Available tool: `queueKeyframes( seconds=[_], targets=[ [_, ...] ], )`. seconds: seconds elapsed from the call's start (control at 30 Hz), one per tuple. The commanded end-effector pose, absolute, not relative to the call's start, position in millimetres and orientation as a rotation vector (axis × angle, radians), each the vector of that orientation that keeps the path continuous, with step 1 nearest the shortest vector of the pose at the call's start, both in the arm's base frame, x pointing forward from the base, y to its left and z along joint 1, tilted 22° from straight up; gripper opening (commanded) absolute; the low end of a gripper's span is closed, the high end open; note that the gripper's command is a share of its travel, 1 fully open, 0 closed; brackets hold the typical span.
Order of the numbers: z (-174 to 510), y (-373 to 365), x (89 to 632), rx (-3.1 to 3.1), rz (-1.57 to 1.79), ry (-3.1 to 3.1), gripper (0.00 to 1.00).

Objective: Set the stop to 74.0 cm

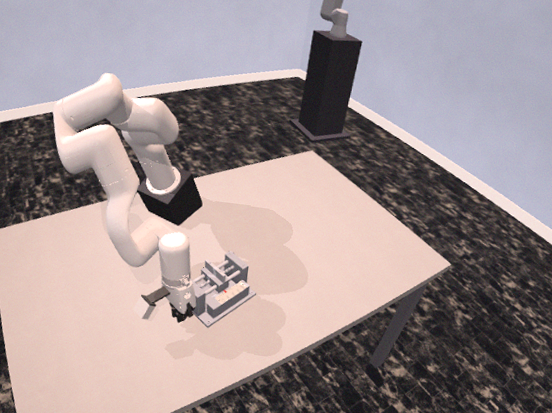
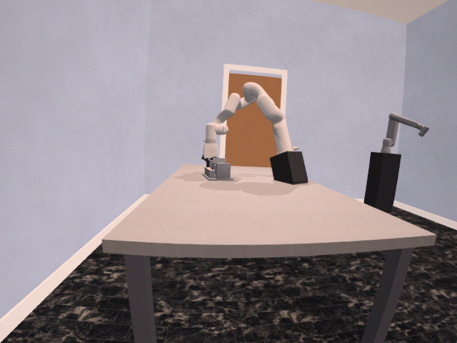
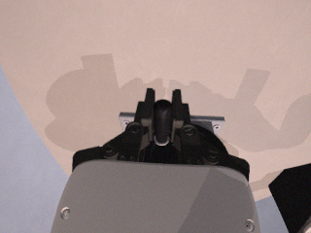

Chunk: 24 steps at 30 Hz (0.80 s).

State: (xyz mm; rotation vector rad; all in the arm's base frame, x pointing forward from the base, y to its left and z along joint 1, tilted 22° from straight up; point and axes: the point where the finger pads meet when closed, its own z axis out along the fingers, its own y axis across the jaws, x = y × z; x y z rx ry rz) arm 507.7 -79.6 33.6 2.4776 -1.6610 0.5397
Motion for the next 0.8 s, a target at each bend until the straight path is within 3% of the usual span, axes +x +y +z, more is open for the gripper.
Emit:
queueKeyframes(
  seconds=[0.0, 0.77],
  targets=[
    [27, -85, 502, 2.475, 0.541, -1.660, 0.06],
    [35, -99, 457, 2.475, 0.541, -1.660, 0.06]
  ],
)
